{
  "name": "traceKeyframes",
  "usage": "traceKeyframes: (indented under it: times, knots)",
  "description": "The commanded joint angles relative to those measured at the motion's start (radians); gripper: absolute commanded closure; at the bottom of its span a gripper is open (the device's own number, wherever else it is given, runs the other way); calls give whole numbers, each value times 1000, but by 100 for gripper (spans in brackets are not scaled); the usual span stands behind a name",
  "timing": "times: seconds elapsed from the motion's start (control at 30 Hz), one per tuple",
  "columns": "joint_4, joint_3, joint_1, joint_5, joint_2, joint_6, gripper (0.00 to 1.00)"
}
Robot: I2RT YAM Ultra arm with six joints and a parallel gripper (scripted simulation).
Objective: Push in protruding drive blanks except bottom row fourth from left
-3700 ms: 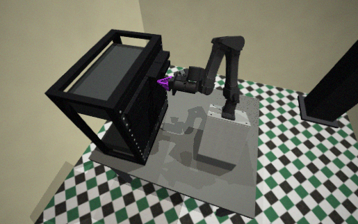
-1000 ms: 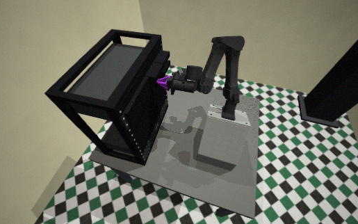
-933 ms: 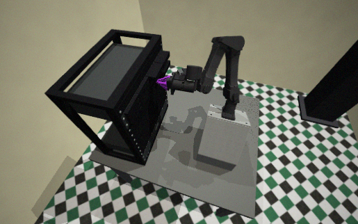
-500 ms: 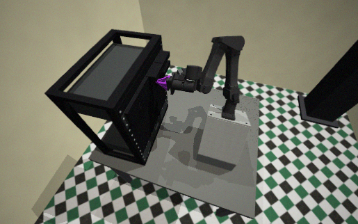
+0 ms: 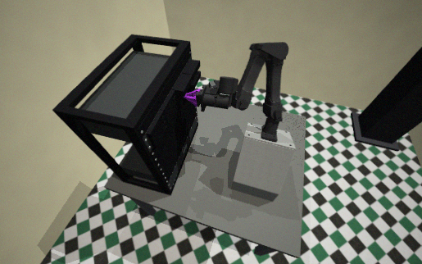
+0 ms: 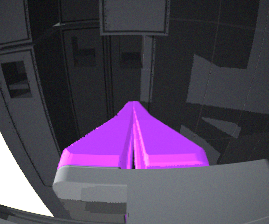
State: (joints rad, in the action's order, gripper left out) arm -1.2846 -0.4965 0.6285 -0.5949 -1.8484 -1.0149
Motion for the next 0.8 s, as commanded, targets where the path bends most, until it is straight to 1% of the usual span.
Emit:
traceKeyframes:
  times: [0.0,0.77]
  knots:
    - [28,-65,-10,31,16,14,100]
    - [30,-66,-2,31,15,13,100]
